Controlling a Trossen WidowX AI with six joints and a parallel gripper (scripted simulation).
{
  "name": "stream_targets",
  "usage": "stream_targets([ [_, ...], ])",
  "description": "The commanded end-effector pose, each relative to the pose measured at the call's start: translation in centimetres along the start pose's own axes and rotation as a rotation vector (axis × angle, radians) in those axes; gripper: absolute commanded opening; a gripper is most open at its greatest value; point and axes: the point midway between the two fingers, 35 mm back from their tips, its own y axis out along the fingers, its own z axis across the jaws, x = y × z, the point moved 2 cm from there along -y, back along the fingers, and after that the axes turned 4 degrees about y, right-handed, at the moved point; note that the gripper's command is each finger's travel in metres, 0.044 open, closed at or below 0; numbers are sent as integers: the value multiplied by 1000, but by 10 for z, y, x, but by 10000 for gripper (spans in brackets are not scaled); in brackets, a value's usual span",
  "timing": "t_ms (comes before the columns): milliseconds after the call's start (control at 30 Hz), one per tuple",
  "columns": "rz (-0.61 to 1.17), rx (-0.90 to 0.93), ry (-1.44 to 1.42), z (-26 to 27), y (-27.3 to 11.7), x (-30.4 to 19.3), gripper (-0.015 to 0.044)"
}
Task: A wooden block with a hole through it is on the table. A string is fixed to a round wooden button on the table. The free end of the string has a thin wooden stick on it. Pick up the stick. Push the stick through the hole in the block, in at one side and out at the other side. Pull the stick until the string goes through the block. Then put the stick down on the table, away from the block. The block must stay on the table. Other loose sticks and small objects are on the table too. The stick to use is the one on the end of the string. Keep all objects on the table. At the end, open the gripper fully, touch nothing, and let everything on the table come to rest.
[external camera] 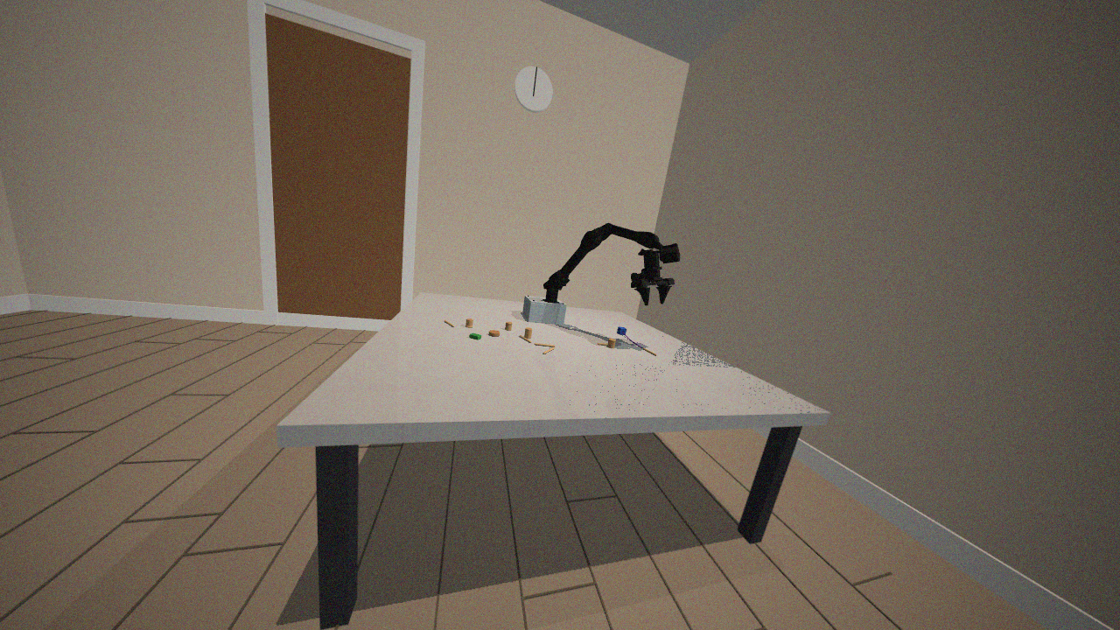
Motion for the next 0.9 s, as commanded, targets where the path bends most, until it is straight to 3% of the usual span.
stream_targets([
  [0,-20,13,1,9,52,15,440],
  [133,-22,13,1,16,79,26,440],
  [867,-23,13,-2,15,75,24,440],
])
